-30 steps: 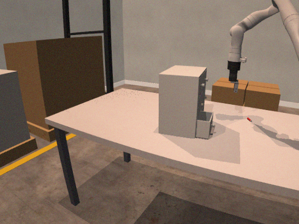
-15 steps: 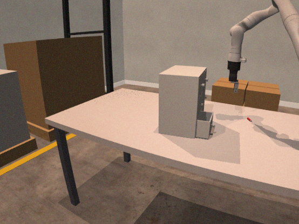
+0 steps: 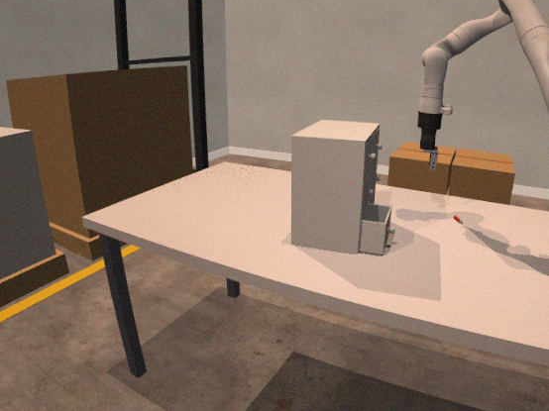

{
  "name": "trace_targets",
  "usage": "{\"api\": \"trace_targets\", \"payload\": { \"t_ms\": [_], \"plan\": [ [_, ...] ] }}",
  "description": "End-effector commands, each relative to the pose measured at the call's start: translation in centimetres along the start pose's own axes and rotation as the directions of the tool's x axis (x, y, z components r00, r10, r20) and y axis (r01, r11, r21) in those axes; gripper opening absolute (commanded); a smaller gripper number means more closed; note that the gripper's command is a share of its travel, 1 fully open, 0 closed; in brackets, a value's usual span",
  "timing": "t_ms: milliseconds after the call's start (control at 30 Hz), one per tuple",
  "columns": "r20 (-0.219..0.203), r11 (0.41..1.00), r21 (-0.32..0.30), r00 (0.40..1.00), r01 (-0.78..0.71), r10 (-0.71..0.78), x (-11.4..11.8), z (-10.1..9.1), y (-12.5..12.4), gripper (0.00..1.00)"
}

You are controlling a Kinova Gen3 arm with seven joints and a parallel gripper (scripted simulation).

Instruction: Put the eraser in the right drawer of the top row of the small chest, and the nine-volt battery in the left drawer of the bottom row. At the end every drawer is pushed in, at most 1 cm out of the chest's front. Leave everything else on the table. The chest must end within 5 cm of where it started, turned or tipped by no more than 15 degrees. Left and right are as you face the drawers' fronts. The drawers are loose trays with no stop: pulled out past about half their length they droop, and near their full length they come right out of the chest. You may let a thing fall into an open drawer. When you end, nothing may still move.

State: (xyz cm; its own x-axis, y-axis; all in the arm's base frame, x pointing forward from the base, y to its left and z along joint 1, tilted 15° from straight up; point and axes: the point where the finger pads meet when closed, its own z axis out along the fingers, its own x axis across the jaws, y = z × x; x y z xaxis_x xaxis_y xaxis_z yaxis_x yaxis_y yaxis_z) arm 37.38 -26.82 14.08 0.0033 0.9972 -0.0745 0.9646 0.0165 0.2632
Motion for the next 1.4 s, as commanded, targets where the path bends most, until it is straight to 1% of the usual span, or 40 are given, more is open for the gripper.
{"api": "trace_targets", "payload": {
  "t_ms": [0,300,533,600,633,867,1100,1167,1200,1367],
  "plan": [
    [-0.004,1.0,0.006,1.0,-0.005,0.005,0.1,0.0,-0.1,1.0],
    [-0.006,1.0,0.01,1.0,-0.004,0.004,1.1,0.0,-0.4,1.0],
    [-0.006,1.0,0.01,1.0,-0.017,0.017,3.6,-0.2,-0.7,1.0],
    [-0.006,1.0,0.01,1.0,-0.017,0.017,3.6,-0.2,-0.7,1.0],
    [-0.007,1.0,0.01,1.0,-0.002,0.002,4.0,-0.2,-0.8,1.0],
    [-0.007,1.0,0.011,1.0,-0.018,0.018,8.7,-0.6,-1.5,1.0],
    [-0.007,1.0,0.012,1.0,-0.019,0.019,14.9,-1.0,-2.5,1.0],
    [-0.007,1.0,0.012,1.0,-0.019,0.019,14.9,-1.0,-2.5,1.0],
    [-0.007,1.0,0.012,1.0,-0.003,0.003,15.8,-1.1,-2.6,1.0],
    [-0.007,1.0,0.013,1.0,-0.019,0.019,20.9,-1.5,-3.3,1.0]
  ]
}}
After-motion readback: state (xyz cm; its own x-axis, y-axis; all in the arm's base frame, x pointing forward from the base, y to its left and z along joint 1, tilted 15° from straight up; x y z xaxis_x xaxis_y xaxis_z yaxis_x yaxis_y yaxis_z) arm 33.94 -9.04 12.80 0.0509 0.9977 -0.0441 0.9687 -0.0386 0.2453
